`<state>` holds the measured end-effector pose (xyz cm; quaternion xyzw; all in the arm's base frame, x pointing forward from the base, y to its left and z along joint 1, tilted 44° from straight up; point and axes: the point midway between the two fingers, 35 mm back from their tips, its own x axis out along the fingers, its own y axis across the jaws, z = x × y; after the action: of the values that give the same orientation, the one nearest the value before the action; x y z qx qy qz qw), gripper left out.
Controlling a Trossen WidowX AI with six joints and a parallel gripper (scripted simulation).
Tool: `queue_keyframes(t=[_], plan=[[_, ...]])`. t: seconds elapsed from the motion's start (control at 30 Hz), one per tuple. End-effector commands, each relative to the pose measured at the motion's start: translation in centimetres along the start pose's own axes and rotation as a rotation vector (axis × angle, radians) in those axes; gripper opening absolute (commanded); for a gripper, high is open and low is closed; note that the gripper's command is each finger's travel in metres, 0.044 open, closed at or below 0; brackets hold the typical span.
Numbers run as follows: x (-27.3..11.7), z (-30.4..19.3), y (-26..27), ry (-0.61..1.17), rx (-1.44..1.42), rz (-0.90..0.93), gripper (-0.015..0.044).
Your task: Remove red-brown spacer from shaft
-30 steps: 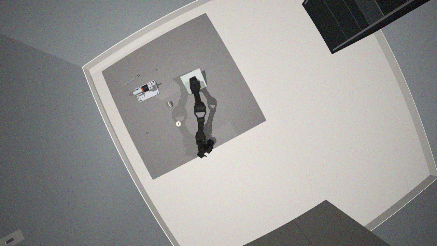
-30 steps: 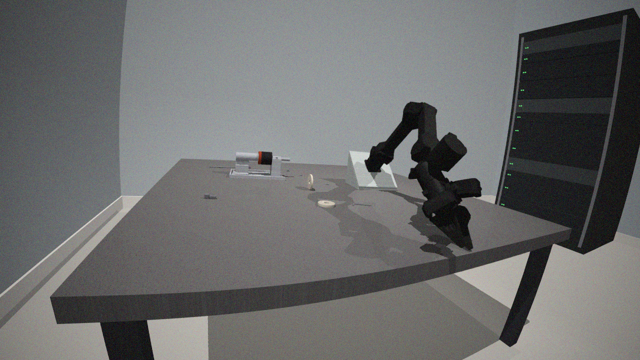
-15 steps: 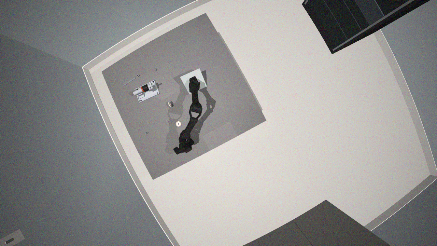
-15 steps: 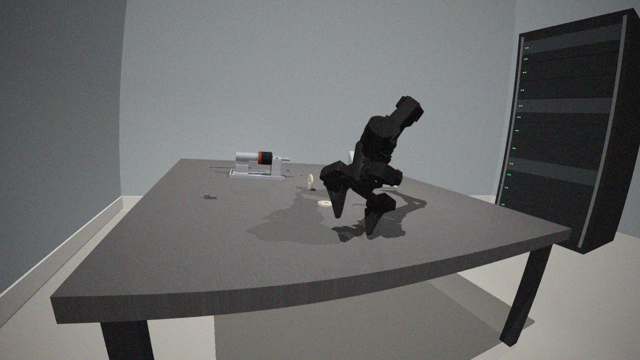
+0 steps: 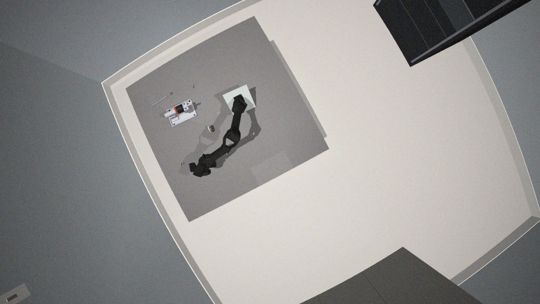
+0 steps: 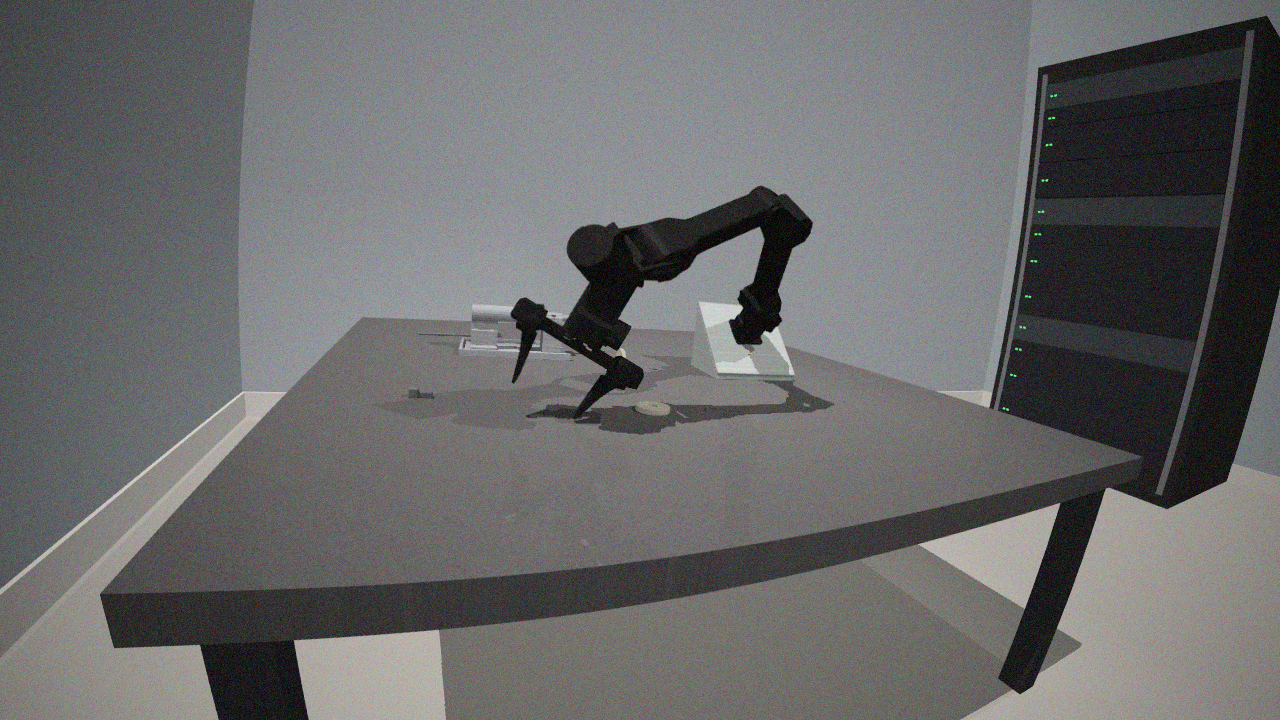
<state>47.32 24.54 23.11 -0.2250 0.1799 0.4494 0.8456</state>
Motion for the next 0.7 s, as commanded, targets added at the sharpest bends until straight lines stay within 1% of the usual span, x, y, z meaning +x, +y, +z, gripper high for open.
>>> queue_keyframes(t=[0.0, 0.3, 0.53, 0.67], plan=[[-0.5, -6.4, -3.6, 0.126, 0.111, -0.009, 0.0440], [-4.0, -19.7, -8.1, 0.352, 0.392, -0.001, 0.0440], [-8.6, -29.8, -8.6, 0.499, 0.676, 0.026, 0.0440], [-11.9, -35.1, -8.4, 0.550, 0.839, 0.043, 0.0440]])
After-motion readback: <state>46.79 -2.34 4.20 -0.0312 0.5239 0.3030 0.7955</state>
